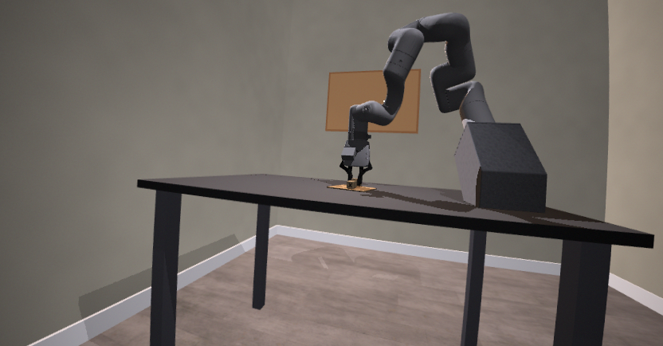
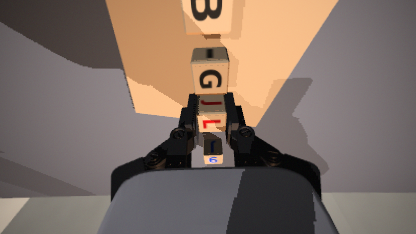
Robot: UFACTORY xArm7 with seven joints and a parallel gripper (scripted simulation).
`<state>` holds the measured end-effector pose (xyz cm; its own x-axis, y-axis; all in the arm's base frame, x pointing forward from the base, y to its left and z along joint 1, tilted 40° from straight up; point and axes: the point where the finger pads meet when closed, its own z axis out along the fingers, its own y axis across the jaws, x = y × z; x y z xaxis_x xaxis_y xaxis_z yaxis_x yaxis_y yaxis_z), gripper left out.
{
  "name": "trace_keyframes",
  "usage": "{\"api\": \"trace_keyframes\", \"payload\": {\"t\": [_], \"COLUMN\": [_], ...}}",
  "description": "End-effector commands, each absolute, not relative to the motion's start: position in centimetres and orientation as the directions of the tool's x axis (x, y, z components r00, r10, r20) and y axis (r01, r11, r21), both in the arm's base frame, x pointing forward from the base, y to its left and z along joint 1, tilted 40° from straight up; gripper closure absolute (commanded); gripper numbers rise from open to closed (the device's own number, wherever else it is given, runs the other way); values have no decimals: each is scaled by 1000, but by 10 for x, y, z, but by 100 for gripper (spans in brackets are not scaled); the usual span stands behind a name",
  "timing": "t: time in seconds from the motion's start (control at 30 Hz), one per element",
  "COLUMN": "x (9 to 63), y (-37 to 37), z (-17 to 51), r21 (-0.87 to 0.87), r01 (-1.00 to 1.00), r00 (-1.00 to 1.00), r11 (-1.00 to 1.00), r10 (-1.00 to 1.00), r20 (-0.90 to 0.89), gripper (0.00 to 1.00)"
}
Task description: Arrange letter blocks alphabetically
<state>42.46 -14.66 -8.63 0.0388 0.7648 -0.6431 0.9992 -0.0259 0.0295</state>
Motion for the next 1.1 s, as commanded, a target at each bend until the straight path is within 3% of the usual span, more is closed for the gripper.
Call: {"api": "trace_keyframes", "payload": {"t": [0.0,1.07], "x": [426,426], "y": [-146,-148], "z": [-86,-89], "r21": [32,32], "r01": [999,999], "r00": [39,39], "r11": [-24,-24], "r10": [765,765], "r20": [-642,-642], "gripper": [79,79]}}
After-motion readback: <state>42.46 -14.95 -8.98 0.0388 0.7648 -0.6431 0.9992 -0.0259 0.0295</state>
